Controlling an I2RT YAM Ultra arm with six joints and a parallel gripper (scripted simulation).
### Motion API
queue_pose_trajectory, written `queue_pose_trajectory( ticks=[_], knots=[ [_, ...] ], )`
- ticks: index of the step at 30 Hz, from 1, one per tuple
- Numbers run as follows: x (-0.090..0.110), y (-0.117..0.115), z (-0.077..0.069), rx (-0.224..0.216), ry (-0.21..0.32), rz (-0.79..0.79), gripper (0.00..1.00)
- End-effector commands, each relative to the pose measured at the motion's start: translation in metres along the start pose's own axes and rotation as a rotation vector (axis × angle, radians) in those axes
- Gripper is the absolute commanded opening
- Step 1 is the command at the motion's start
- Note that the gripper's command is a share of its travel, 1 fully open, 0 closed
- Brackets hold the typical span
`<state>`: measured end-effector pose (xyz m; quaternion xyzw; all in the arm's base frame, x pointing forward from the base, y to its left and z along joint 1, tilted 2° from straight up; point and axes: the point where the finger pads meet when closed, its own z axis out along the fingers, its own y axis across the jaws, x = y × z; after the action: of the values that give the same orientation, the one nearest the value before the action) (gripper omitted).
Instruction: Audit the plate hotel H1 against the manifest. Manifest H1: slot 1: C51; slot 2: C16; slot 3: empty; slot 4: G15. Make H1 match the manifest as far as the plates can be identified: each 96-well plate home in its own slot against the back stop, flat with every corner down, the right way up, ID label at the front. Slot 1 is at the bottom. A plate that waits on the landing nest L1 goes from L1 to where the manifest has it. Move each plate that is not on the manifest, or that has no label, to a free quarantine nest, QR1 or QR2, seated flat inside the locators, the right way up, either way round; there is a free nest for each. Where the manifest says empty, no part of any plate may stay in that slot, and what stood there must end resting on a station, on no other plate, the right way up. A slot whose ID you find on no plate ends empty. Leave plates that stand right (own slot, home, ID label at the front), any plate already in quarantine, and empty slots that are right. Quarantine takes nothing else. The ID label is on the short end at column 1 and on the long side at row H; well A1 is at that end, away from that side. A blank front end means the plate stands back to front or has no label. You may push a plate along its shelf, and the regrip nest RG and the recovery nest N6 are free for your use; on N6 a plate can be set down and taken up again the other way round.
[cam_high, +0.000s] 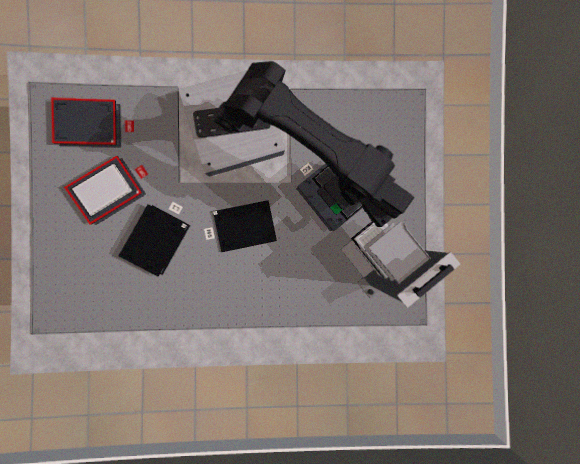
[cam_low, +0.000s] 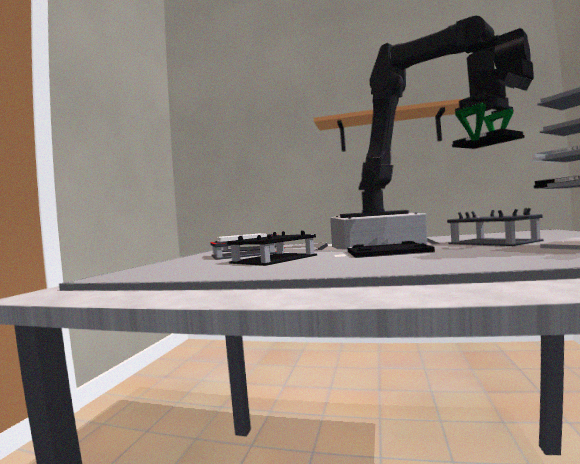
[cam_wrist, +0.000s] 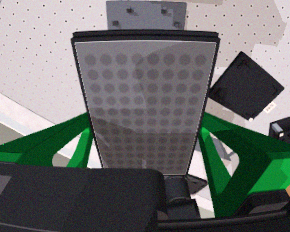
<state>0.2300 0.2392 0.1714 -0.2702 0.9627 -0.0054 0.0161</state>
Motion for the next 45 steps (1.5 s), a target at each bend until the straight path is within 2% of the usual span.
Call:
queue_pose_trajectory(
  ticks=[1, 5, 7, 22, 24, 39, 41, 45],
  knots=[
    [-0.004, 0.0, 0.0, -0.005, -0.022, 0.022, 0.86],
    [-0.004, 0.0, 0.011, -0.005, -0.022, 0.022, 0.86],
    [-0.004, 0.0, 0.011, -0.005, -0.022, 0.022, 0.86],
    [-0.009, 0.002, 0.051, -0.005, -0.022, 0.022, 0.86],
    [-0.009, 0.002, 0.051, -0.005, -0.022, 0.022, 0.86],
    [-0.012, 0.002, 0.091, -0.005, -0.022, 0.022, 0.86],
    [-0.012, 0.002, 0.091, -0.005, -0.022, 0.022, 0.86],
    [-0.012, 0.002, 0.1, -0.005, -0.022, 0.022, 0.86]
  ],
)
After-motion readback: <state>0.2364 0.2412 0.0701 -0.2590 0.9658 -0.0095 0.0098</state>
